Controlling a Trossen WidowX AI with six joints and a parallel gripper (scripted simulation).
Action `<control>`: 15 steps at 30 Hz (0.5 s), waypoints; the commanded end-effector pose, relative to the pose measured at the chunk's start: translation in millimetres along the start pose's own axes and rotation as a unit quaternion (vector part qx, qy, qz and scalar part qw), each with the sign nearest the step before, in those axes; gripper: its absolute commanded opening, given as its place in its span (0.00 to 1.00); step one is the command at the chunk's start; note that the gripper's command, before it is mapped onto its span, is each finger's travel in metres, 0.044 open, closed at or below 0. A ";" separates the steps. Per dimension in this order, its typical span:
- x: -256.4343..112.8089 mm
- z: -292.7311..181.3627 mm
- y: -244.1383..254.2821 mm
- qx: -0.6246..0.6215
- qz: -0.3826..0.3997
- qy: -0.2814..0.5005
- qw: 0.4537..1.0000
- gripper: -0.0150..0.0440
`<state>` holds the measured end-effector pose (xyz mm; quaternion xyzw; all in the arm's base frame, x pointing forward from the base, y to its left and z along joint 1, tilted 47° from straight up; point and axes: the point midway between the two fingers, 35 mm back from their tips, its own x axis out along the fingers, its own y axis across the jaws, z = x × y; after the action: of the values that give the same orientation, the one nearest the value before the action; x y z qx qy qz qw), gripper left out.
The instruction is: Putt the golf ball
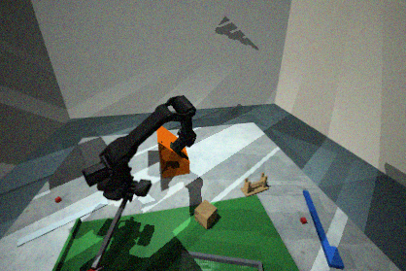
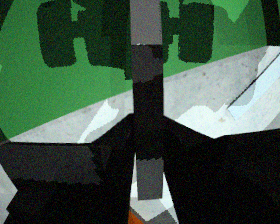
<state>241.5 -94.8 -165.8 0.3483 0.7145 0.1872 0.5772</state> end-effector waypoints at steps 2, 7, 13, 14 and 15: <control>-2.2 4.0 21.9 0.001 -0.002 -0.001 1.000 0.25; -2.8 6.6 98.9 0.000 -0.002 -0.002 1.000 0.25; 0.2 0.7 136.2 -0.002 0.003 0.000 1.000 0.25; 0.2 0.7 136.2 -0.002 0.003 0.000 1.000 0.25; 0.2 0.7 136.2 -0.002 0.003 0.000 1.000 0.25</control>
<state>281.7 -5.8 -80.5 0.3383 0.7145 0.1965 0.5801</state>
